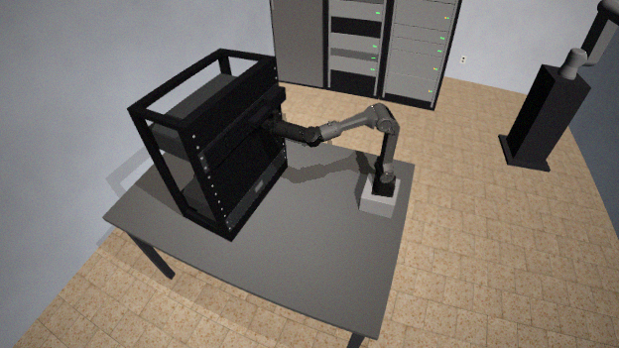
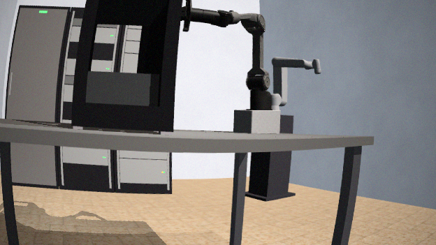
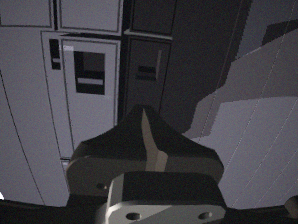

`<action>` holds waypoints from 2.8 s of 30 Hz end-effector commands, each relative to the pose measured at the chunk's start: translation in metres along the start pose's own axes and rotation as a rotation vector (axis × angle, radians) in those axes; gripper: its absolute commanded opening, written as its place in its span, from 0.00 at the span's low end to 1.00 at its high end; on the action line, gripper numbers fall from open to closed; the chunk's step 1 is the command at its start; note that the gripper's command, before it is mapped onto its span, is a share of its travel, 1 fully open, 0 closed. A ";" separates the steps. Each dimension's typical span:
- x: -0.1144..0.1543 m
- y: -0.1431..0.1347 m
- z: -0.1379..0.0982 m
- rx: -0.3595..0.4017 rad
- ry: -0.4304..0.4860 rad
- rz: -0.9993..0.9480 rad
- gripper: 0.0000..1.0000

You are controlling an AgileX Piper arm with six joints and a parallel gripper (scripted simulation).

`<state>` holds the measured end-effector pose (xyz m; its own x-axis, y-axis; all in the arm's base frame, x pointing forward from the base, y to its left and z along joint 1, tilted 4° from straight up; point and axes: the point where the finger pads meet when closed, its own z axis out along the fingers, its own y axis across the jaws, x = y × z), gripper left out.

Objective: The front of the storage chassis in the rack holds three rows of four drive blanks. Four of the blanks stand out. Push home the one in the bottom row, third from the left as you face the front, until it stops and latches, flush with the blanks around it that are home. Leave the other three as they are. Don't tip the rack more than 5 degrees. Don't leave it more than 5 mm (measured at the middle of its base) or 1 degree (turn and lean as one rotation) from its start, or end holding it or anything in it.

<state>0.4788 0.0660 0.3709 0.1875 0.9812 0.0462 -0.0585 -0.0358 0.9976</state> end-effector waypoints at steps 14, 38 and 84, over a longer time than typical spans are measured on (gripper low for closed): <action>0.002 -0.002 0.004 0.003 0.004 -0.002 0.00; 0.002 -0.003 0.008 0.003 0.004 -0.002 0.00; -0.001 0.000 -0.154 0.003 0.004 -0.002 0.00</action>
<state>0.3272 0.0947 0.3633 0.1832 0.9821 0.0430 -0.0546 -0.0335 0.9979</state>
